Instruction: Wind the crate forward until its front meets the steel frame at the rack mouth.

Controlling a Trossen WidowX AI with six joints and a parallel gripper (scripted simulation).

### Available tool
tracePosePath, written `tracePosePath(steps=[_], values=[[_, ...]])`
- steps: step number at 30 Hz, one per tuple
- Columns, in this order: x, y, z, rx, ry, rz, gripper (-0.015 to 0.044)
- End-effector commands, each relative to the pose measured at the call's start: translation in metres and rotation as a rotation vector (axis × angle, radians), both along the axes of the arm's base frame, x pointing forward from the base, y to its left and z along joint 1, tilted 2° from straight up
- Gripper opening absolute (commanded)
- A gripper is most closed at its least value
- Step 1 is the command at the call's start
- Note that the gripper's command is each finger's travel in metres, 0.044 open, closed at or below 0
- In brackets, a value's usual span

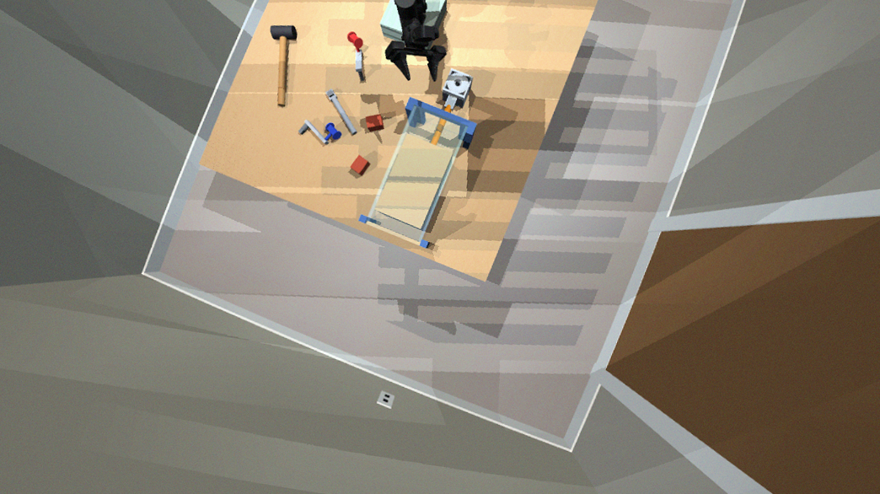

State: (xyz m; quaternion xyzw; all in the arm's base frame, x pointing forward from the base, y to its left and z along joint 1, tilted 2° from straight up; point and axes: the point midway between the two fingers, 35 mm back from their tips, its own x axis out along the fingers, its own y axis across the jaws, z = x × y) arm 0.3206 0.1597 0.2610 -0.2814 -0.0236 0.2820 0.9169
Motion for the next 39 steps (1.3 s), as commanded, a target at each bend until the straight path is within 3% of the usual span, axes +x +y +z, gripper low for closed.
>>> tracePosePath(steps=[1,11,22,27,39], values=[[0.025,-0.042,-0.028,-0.120,0.120,-0.132,0.0440],[0.032,-0.184,-0.100,-0.374,0.562,-0.441,0.0440],[-0.066,-0.311,-0.148,-0.439,1.188,-0.582,0.0440],[-0.116,-0.336,-0.152,-0.384,1.414,-0.561,0.0440],[-0.123,-0.337,-0.152,-0.382,1.418,-0.560,0.0440]])
